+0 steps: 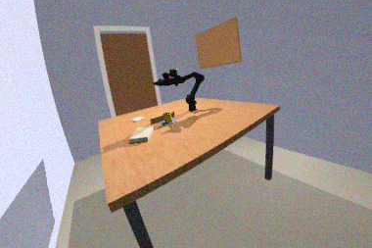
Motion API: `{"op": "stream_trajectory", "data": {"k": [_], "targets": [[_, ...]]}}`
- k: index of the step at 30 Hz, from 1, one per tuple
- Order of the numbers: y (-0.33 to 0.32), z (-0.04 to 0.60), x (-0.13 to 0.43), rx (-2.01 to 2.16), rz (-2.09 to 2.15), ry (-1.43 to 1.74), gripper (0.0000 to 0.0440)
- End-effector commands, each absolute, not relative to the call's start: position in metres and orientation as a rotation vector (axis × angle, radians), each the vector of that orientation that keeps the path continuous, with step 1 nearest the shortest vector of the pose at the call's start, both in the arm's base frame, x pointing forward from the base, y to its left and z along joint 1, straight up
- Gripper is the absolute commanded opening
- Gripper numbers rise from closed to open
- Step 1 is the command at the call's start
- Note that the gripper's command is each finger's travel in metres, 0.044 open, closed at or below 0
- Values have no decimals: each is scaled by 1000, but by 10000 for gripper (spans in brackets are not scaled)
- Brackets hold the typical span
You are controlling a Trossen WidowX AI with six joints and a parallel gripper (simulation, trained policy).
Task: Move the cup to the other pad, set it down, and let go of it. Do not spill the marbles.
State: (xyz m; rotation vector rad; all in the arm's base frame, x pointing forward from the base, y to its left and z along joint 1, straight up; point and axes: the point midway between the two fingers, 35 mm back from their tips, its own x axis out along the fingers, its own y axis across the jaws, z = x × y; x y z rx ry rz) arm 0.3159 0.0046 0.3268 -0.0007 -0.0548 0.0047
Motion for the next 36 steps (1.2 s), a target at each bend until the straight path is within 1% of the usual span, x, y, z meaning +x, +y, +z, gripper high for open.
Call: {"op": "stream_trajectory", "data": {"k": [1,10,11,12,16,25,36], "targets": [[6,328,316,1,9,-54,374],[13,330,318,34,35,-1,139],[14,329,319,41,38,8,118],[15,329,319,48,41,19,109],[21,329,322,86,58,57,109],[34,331,330,185,90,148,129],[49,331,339,313,104,276,143]]}}
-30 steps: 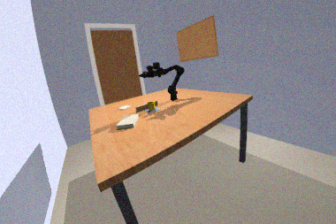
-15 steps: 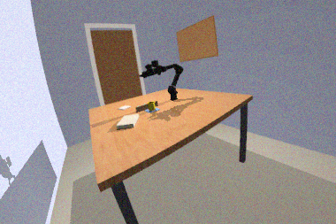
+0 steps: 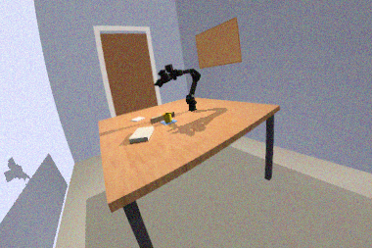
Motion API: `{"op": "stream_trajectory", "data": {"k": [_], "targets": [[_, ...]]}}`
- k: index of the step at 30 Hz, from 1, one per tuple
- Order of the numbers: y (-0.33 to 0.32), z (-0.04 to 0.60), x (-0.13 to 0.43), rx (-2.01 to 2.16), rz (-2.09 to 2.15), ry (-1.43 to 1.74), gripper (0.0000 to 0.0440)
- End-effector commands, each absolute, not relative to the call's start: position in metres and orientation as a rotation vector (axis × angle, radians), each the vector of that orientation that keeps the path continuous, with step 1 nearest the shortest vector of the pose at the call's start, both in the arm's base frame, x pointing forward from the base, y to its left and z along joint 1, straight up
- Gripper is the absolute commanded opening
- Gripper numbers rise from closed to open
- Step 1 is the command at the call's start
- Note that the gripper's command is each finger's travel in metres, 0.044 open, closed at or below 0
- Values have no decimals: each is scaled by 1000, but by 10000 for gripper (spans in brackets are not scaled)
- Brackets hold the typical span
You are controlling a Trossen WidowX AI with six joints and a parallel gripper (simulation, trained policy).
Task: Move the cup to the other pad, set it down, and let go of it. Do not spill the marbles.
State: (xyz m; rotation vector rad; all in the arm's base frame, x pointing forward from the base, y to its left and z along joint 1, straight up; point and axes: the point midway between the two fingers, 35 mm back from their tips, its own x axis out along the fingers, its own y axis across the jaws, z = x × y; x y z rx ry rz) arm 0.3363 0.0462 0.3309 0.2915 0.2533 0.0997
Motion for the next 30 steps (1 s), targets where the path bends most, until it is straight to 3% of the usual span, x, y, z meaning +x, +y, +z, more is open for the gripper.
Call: {"op": "stream_trajectory", "data": {"k": [1,30], "targets": [[51,331,340,325,104,288,144],[90,317,355,681,2,669,166]]}}
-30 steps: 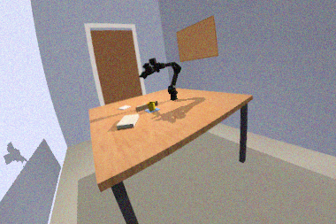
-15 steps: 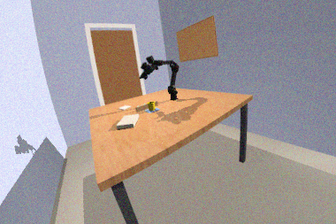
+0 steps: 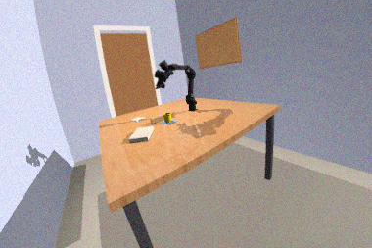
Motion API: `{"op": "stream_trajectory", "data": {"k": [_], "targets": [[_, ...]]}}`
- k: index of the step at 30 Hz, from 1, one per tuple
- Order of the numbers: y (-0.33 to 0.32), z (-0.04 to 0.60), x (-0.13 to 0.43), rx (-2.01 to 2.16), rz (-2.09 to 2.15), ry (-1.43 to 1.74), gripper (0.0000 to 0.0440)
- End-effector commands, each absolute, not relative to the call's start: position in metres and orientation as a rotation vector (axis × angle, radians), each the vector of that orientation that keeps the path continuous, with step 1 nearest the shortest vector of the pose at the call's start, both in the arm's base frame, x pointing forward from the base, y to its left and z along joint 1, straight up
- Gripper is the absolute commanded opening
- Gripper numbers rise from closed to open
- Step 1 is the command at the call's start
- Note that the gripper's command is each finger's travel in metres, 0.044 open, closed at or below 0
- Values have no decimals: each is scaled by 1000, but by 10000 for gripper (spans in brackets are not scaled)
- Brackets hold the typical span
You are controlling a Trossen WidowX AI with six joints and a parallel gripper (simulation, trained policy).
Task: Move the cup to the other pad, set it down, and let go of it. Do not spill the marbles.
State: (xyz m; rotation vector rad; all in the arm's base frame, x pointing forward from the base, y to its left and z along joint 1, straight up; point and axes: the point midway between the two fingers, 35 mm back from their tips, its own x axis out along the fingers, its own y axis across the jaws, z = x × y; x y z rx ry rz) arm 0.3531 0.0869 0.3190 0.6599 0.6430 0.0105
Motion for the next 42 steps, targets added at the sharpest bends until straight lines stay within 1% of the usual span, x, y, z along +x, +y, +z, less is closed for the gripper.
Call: {"op": "stream_trajectory", "data": {"k": [1,18,31,42], "targets": [[91,316,356,693,-6,683,166],[106,293,356,851,-180,910,160],[107,265,351,888,-351,1066,141],[102,233,344,851,-499,1195,154]]}}
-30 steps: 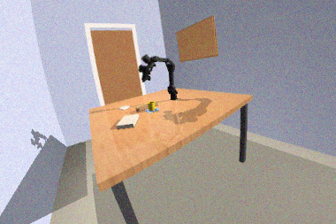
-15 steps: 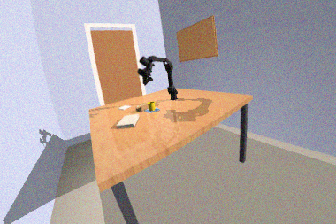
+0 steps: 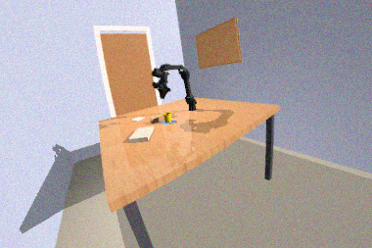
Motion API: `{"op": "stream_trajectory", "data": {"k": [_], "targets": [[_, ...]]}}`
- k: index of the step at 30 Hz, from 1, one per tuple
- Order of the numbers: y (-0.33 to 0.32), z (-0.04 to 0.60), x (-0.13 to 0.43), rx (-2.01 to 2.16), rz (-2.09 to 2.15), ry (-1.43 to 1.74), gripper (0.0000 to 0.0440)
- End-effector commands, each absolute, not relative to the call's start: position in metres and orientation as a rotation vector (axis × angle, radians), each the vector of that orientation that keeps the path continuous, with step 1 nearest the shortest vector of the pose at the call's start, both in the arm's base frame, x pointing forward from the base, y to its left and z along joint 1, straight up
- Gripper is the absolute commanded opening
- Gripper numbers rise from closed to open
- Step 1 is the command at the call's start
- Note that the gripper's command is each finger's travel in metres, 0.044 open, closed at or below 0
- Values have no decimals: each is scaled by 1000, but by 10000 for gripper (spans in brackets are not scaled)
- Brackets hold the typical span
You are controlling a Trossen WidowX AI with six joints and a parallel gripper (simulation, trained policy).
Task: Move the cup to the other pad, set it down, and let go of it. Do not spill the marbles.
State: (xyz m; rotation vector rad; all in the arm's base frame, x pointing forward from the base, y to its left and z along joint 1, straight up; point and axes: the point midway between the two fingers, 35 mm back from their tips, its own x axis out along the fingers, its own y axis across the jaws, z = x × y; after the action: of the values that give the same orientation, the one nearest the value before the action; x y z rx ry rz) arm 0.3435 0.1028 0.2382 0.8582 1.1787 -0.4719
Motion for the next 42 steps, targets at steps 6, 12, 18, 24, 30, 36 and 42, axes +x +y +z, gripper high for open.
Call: {"op": "stream_trajectory", "data": {"k": [6,12,18,24,30,36,42], "targets": [[99,215,339,815,-578,1266,158],[96,196,333,775,-658,1330,159],[93,177,328,740,-734,1378,161],[90,158,323,717,-796,1406,169],[88,138,320,697,-845,1425,179],[87,118,317,676,-875,1442,187],[85,97,315,650,-886,1459,191]]}}
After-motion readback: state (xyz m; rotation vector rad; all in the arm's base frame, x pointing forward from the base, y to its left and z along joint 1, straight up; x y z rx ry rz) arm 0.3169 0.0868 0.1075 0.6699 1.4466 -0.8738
